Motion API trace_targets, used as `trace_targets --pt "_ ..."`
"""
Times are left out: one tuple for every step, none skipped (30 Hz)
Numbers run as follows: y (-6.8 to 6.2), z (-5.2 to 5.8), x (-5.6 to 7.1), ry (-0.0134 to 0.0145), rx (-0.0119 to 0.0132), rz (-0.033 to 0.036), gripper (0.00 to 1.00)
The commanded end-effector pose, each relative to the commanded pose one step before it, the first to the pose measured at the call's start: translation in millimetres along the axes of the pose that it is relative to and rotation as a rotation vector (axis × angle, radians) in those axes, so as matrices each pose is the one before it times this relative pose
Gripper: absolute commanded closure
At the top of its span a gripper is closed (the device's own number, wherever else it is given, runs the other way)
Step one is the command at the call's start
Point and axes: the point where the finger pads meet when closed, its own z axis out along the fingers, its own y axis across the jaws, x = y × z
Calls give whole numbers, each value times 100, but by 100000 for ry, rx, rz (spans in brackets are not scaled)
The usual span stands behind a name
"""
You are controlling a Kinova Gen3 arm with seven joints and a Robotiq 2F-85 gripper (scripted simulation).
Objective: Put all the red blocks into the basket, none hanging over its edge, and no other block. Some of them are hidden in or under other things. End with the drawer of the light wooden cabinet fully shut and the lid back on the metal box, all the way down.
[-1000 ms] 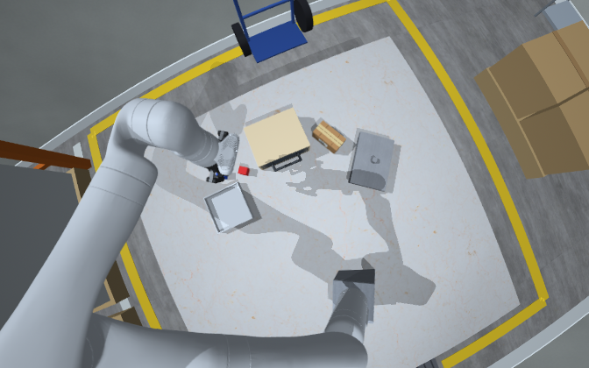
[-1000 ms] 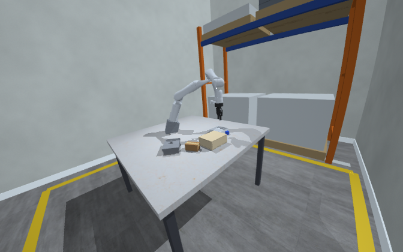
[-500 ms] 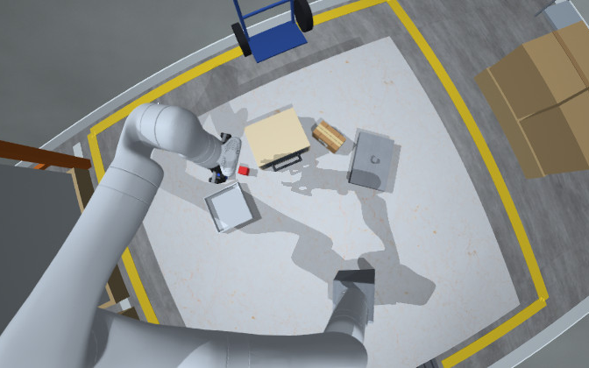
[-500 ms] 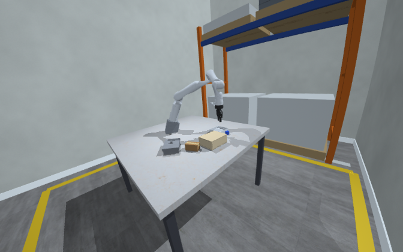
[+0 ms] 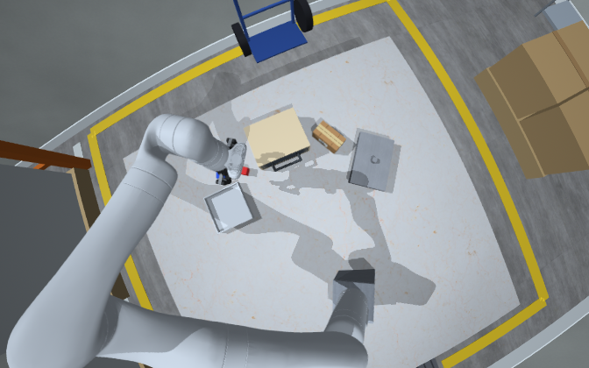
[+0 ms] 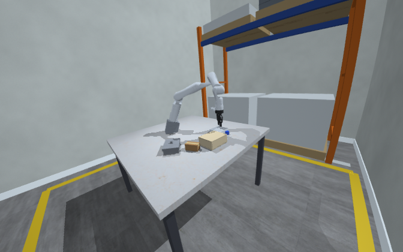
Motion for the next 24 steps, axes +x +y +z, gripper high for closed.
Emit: trace_targets --pt "-58 929 -65 -190 131 -7 38" --pt "0 375 -5 0 0 0 38" --pt "0 368 -5 0 0 0 38" --pt "0 360 -4 0 0 1 38" --pt "0 0 0 0 0 0 38" --pt "0 0 0 0 0 0 38" --pt "0 350 -5 0 0 -1 38" --pt "0 338 -4 0 0 0 38" --pt "0 325 -4 0 0 1 38" --pt "0 311 -4 0 0 0 38" --pt "0 296 -4 0 0 0 38" --pt "0 280 -3 0 0 1 38" --pt "0 263 -4 0 0 -1 38" --pt "0 245 -3 0 0 1 38" --pt "0 226 -3 0 0 -1 38" --pt "0 207 -2 0 0 0 38" --pt "0 188 -2 0 0 0 38" --pt "0 168 -2 0 0 0 38" --pt "0 148 -2 0 0 1 38" --pt "0 129 -2 0 0 0 38" --pt "0 110 -2 0 0 -1 38" --pt "0 0 0 0 0 0 38" --pt "0 0 0 0 0 0 38" --pt "0 92 -1 0 0 0 38"
